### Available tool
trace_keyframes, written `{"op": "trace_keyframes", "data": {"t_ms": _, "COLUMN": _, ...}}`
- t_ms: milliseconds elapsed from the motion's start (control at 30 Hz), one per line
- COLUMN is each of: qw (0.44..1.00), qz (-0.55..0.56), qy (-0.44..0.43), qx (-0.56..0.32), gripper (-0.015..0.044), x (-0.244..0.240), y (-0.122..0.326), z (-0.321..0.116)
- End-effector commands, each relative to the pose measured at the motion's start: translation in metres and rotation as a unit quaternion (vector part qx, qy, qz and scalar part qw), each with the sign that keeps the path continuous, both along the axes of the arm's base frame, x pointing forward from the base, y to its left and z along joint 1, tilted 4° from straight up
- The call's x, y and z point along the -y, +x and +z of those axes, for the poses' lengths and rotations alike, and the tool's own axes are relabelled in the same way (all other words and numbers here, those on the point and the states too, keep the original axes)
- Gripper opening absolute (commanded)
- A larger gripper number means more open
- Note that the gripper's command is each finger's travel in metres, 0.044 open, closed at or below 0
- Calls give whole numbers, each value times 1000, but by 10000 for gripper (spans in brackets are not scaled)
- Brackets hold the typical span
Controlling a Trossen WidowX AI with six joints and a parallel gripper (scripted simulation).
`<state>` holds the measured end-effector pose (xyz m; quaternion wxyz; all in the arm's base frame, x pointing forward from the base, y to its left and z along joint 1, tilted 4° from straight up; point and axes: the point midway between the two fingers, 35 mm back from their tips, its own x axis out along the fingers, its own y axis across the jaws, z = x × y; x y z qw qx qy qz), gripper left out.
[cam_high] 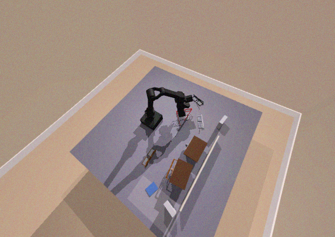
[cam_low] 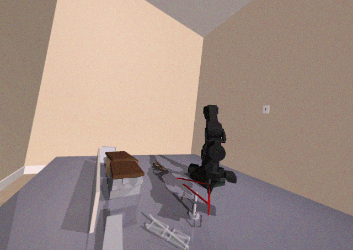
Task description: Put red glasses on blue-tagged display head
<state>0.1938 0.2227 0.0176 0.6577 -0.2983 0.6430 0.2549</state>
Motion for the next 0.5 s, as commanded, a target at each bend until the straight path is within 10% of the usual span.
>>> {"op": "trace_keyframes", "data": {"t_ms": 0, "qw": 1000, "qz": -1, "qy": 0, "qx": -4, "gripper": 0, "x": 1, "y": -5, "z": -2}}
{"op": "trace_keyframes", "data": {"t_ms": 467, "qw": 1000, "qz": -1, "qy": 0, "qx": -5, "gripper": 0, "x": 2, "y": -17, "z": -2}}
